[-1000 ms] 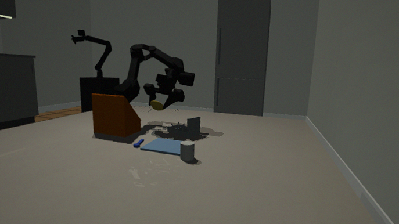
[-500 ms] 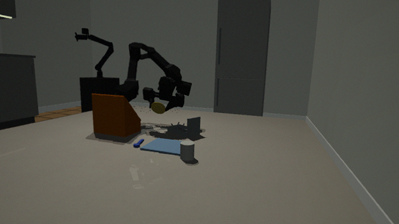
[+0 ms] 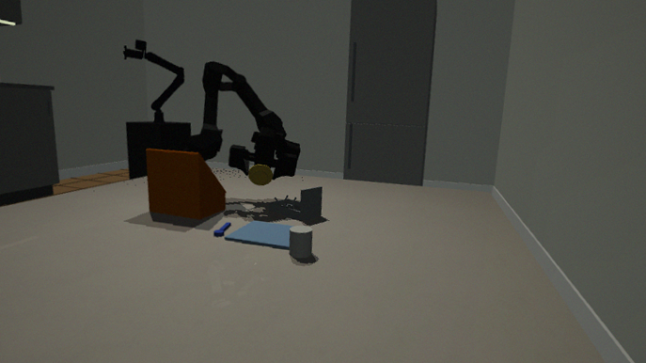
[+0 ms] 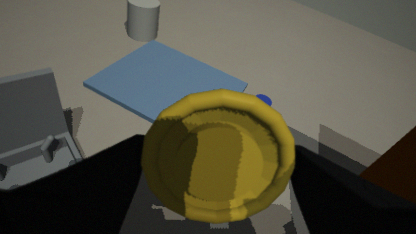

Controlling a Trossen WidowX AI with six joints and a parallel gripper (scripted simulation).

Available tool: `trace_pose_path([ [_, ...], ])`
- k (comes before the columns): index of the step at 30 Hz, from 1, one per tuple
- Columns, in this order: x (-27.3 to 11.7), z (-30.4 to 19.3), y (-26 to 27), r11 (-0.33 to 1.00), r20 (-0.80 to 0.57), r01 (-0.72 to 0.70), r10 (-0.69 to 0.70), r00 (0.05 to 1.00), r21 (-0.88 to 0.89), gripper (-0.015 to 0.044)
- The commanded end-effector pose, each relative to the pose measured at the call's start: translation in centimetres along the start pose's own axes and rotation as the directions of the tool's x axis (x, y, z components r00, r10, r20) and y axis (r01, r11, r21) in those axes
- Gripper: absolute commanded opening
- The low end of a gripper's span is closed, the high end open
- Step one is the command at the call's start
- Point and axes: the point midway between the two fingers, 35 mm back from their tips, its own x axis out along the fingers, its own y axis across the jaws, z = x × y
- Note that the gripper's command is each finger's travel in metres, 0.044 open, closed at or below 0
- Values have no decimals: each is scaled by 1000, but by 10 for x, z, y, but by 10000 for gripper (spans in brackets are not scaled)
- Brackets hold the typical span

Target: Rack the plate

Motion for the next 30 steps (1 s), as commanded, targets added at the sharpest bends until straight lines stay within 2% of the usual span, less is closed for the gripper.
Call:
trace_pose_path([
  [1, 0, -2, 2, 998, 53, -62, 63, 997, -19, 0],
  [15, -11, -13, 14, 954, 180, -286, 298, 938, -89, 0],
  [30, -32, -25, 22, 840, 259, -527, 541, 800, -126, 0],
])
